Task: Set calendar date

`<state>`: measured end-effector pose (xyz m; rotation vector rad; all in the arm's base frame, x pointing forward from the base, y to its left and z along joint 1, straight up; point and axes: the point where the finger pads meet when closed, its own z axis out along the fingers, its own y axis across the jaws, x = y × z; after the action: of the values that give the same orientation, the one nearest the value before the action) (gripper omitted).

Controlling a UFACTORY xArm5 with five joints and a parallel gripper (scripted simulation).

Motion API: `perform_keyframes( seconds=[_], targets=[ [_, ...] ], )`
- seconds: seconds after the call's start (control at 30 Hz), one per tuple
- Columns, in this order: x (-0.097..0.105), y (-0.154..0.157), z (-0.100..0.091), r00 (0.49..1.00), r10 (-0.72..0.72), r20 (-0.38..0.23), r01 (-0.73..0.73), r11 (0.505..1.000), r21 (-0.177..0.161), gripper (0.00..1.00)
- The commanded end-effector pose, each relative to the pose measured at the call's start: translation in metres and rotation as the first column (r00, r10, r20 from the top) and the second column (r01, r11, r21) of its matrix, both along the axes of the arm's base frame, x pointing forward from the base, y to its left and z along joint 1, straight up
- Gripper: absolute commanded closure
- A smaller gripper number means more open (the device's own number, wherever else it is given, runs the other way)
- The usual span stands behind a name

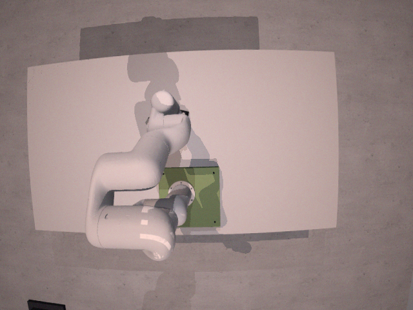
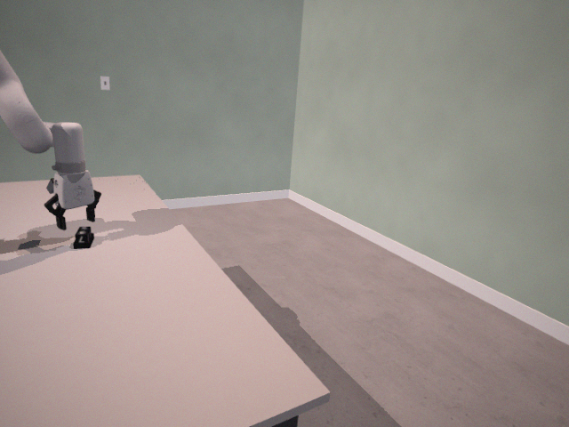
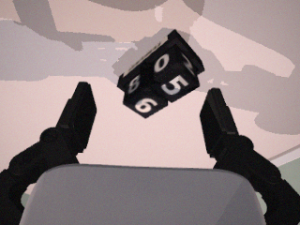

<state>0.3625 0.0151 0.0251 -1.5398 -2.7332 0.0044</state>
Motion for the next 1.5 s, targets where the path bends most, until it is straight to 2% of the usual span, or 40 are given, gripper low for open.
perform_keyframes(
  seconds=[0.0,0.1,0.3,0.5,0.7,1.3,1.47],
  targets=[
    [0.006,0.004,0.000,1.000,-0.001,0.001,0.001,1.000,0.000,0.00],
    [0.009,0.006,0.000,1.000,-0.001,0.001,0.001,1.000,0.000,0.00],
    [0.028,0.021,0.000,1.000,-0.001,0.002,0.001,1.000,0.000,0.00],
    [0.030,0.023,0.000,1.000,-0.001,0.002,0.001,1.000,0.000,0.00],
    [0.049,0.038,0.000,1.000,-0.001,0.002,0.001,1.000,0.000,0.00],
    [0.075,0.059,0.000,1.000,-0.001,0.002,0.001,1.000,0.000,0.00],
    [0.091,0.072,0.000,1.000,-0.001,0.002,0.001,1.000,0.000,0.00]
  ],
)
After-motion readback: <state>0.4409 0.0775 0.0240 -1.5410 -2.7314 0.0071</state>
